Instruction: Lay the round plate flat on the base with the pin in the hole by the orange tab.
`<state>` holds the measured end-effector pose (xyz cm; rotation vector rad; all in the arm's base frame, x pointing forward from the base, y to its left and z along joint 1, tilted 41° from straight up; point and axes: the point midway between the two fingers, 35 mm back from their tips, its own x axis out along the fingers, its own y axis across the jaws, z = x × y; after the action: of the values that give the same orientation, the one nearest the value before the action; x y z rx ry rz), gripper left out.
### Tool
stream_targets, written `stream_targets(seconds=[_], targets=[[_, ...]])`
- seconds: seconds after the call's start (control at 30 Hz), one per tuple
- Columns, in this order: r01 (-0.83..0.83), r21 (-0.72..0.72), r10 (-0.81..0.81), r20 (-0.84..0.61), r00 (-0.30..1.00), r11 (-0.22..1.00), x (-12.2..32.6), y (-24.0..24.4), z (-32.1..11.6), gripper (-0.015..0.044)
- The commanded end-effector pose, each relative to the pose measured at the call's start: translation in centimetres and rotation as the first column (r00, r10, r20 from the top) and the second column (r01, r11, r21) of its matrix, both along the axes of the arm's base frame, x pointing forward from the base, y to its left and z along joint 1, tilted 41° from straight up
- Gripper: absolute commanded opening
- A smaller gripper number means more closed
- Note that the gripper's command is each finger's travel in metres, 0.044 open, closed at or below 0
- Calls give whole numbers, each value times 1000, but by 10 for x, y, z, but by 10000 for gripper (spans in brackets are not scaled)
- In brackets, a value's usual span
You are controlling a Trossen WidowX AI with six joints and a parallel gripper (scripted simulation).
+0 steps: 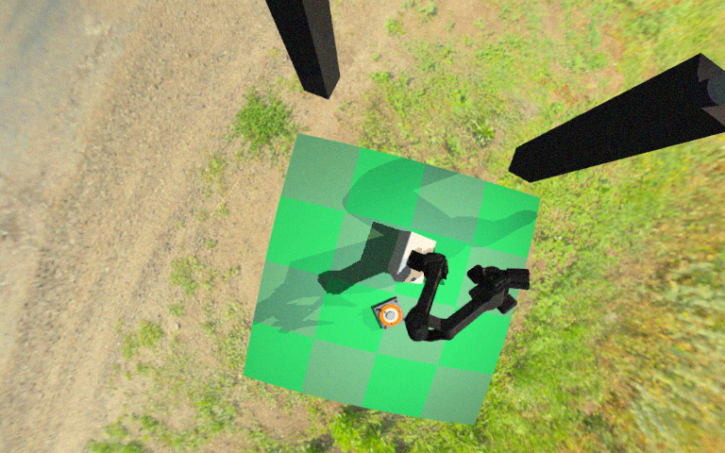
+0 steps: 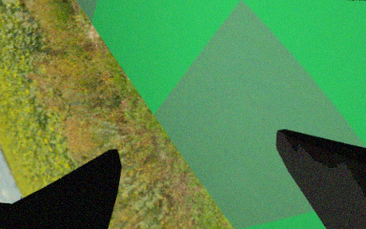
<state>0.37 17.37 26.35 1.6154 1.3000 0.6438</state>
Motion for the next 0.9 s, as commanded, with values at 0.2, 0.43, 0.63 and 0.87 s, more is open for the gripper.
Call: stream_targets(seconds=[0.2,0.43,0.63,0.87], targets=[[71,-251,7,295,955,965,6,24,-19,216],[155,-504,118,468,876,850,26,47,-48,32],[196,-687,258,499,827,699,52,61,-76,0],[190,-853,420,418,805,486,93,67,-113,0]])
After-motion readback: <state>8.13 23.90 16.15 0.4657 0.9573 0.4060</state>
